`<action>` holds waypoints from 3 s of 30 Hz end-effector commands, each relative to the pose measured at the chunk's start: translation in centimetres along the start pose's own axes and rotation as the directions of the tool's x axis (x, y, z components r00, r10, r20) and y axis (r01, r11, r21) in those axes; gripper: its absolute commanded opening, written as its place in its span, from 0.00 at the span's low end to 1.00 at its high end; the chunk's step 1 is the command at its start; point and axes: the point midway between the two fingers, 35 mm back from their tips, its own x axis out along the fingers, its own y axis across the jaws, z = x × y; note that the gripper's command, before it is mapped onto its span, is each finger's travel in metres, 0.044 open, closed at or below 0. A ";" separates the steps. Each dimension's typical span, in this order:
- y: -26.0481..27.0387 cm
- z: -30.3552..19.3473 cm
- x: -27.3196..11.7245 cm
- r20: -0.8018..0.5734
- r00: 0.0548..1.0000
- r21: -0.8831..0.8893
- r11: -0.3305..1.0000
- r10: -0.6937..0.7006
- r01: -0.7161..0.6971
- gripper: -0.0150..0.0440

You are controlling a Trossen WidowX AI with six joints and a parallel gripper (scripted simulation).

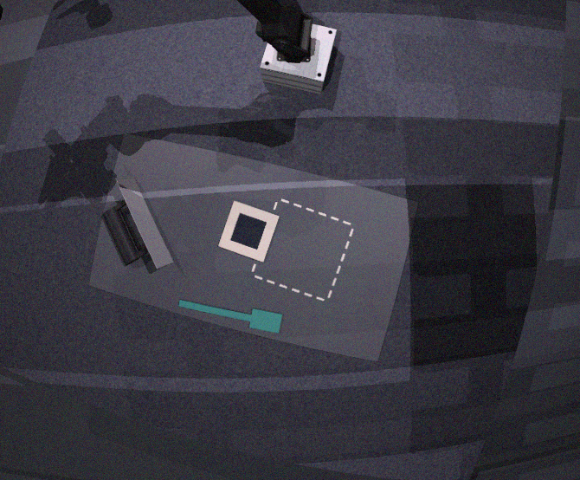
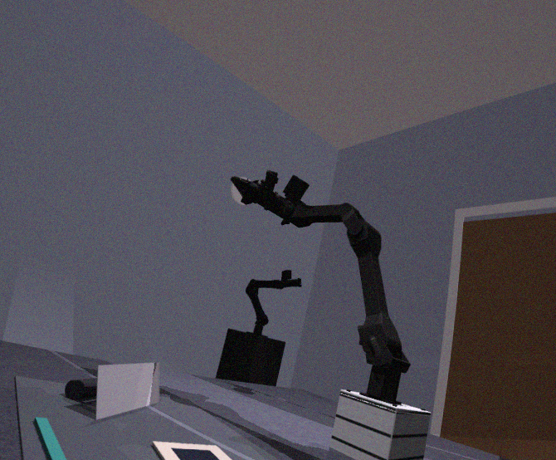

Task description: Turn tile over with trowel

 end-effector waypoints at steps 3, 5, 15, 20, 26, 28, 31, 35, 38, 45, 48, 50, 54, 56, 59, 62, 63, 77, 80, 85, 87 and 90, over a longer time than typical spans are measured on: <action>2.3 -2.5 2.1 -0.059 0.998 -0.048 0.999 0.020 -0.022 0.42; 3.1 -3.1 2.7 -0.077 0.997 -0.064 0.997 0.028 -0.033 0.42; 6.6 -6.6 4.8 -0.180 0.981 -0.157 0.982 0.073 -0.102 0.42; 8.6 -8.3 5.7 -0.236 0.966 -0.202 0.967 0.104 -0.154 0.42; 11.7 -10.3 6.6 -0.304 0.940 -0.249 0.940 0.155 -0.235 0.42; 12.7 -10.9 6.9 -0.326 0.929 -0.264 0.927 0.173 -0.265 0.42; 14.0 -11.8 7.1 -0.359 0.913 -0.290 0.906 0.196 -0.309 0.42; 15.8 -13.0 7.4 -0.402 0.887 -0.324 0.871 0.228 -0.370 0.42; 17.2 -13.9 7.5 -0.433 0.865 -0.346 0.839 0.253 -0.419 0.42; 20.5 -15.8 7.5 -0.504 0.805 -0.392 0.748 0.313 -0.536 0.42; 22.0 -16.6 7.4 -0.533 0.775 -0.408 0.700 0.339 -0.586 0.42; 23.0 -17.0 7.3 -0.551 0.754 -0.417 0.665 0.356 -0.619 0.42; 24.9 -18.0 7.0 -0.587 0.709 -0.433 0.589 0.391 -0.683 0.42; 25.9 -18.4 6.9 -0.604 0.685 -0.439 0.548 0.407 -0.712 0.42; 27.4 -19.0 6.6 -0.628 0.647 -0.446 0.482 0.432 -0.754 0.42; 28.8 -19.5 6.2 -0.651 0.608 -0.452 0.412 0.455 -0.791 0.42; 29.3 -19.7 6.0 -0.658 0.594 -0.453 0.388 0.462 -0.803 0.42; 35.8 -21.7 3.5 -0.744 0.380 -0.452 0.004 0.550 -0.892 0.42; 37.1 -22.0 2.8 -0.758 0.330 -0.449 -0.083 0.563 -0.890 0.42; 39.1 -22.4 1.5 -0.778 0.246 -0.443 -0.227 0.579 -0.867 0.42; 39.9 -22.5 1.0 -0.784 0.211 -0.440 -0.284 0.583 -0.852 0.42; 41.1 -22.7 0.2 -0.793 0.159 -0.436 -0.367 0.588 -0.822 0.42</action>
